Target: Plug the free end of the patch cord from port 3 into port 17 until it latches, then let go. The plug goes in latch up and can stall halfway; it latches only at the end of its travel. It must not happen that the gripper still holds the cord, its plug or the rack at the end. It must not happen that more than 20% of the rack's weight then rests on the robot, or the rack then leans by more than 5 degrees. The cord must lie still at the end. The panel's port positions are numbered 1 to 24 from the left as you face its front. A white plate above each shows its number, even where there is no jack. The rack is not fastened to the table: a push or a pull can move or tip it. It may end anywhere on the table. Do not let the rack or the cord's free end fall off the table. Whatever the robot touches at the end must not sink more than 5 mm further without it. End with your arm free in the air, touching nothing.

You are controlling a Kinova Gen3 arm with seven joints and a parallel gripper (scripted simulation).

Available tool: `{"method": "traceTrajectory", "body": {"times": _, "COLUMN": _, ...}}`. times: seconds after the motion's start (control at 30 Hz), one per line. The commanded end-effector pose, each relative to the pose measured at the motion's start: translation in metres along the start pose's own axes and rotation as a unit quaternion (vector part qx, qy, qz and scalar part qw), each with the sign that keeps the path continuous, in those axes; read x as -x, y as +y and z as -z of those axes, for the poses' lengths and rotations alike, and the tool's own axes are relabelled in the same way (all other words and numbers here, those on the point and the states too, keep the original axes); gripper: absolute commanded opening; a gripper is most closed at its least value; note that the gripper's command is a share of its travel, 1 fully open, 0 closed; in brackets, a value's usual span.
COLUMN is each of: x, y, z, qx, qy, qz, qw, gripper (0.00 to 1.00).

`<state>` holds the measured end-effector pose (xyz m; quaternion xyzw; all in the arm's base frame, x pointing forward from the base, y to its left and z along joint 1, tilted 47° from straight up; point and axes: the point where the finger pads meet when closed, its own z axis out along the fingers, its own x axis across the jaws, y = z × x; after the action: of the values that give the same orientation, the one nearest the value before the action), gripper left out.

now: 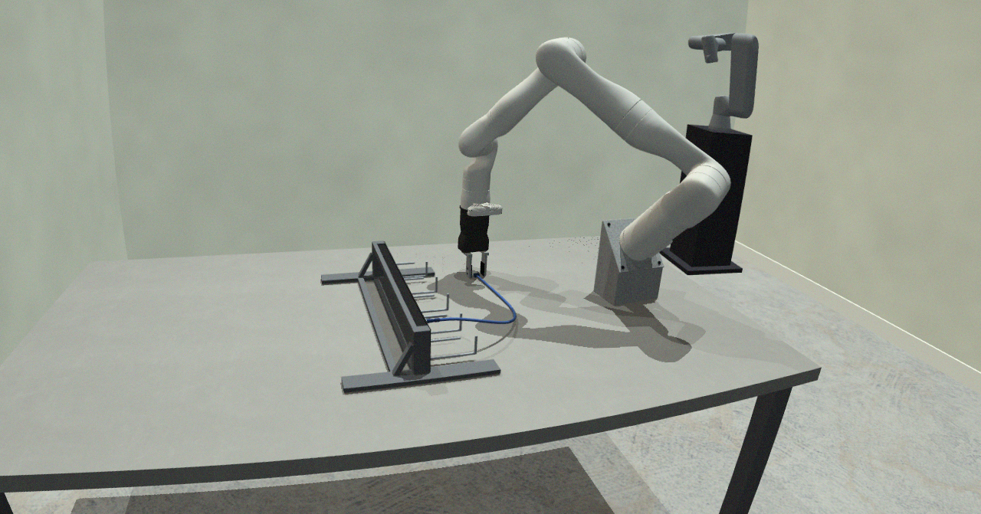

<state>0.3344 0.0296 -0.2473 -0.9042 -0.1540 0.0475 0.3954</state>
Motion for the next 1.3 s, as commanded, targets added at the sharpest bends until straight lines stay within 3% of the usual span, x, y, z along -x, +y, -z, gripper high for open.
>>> {"method": "traceTrajectory", "body": {"times": 0.0, "x": 0.0003, "y": -0.0010, "z": -0.0015, "qx": 0.001, "qy": -0.001, "qz": 0.010, "qw": 1.000, "gripper": 0.73}}
{"method": "traceTrajectory", "body": {"times": 0.17, "x": 0.0003, "y": -0.0010, "z": -0.0015, "qx": 0.001, "qy": -0.001, "qz": 0.010, "qw": 1.000, "gripper": 0.73}}
{"method": "traceTrajectory", "body": {"times": 0.2, "x": 0.0003, "y": -0.0010, "z": -0.0015, "qx": 0.001, "qy": -0.001, "qz": 0.010, "qw": 1.000, "gripper": 0.00}}
{"method": "traceTrajectory", "body": {"times": 1.27, "x": 0.0003, "y": -0.0010, "z": -0.0014, "qx": 0.001, "qy": -0.001, "qz": 0.009, "qw": 1.000, "gripper": 0.00}}
